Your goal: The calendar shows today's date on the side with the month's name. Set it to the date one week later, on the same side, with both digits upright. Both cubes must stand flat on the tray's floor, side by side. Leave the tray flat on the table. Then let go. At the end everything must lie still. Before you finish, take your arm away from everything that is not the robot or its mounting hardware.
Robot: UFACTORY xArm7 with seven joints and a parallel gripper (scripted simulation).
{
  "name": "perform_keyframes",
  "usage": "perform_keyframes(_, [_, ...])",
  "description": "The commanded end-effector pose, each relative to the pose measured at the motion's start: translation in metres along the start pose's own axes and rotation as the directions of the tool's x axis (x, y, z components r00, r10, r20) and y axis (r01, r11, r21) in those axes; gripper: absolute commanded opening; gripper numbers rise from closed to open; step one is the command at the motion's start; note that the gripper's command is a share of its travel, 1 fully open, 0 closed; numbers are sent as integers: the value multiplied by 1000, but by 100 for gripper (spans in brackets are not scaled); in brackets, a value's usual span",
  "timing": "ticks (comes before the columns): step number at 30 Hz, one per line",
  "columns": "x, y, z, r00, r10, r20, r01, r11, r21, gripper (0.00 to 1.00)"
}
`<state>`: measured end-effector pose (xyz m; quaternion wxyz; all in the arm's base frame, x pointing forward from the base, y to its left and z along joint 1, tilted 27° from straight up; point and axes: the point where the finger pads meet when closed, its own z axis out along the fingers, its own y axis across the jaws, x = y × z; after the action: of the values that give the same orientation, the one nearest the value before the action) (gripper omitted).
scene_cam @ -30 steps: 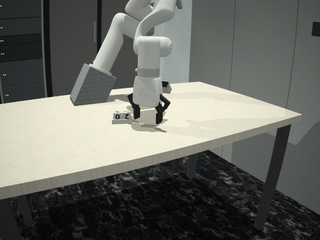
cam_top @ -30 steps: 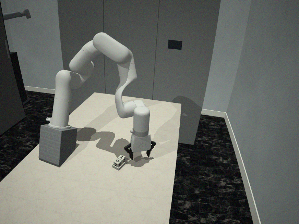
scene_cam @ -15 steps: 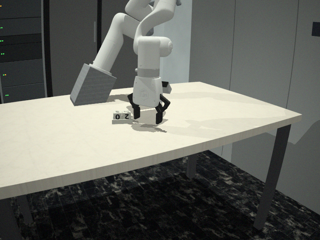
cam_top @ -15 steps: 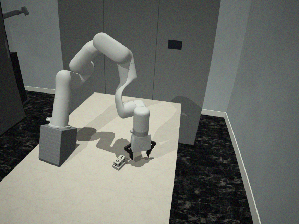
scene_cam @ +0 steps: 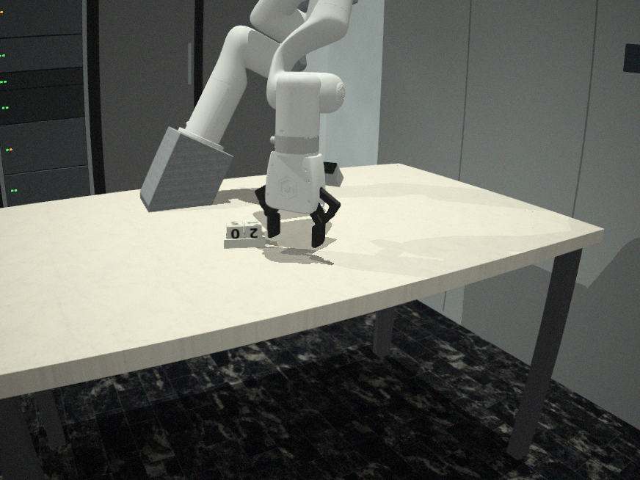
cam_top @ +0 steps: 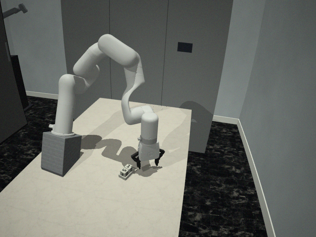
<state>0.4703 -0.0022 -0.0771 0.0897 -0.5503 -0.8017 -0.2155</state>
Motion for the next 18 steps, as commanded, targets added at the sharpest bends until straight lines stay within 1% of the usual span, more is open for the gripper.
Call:
perform_keyframes(1, [-2,1,-12,1000,0,4,0,1000,-3,100])
perform_keyframes(7, [-2,1,-31,1000,0,4,0,1000,-3,100])
perform_keyframes(14, [-2,1,-32,1000,9,4,-9,1000,-3,100])
perform_keyframes(16, [-2,0,-32,998,55,4,-55,998,-4,100])
perform_keyframes(18, [-3,-1,-32,991,134,3,-134,991,-4,100])
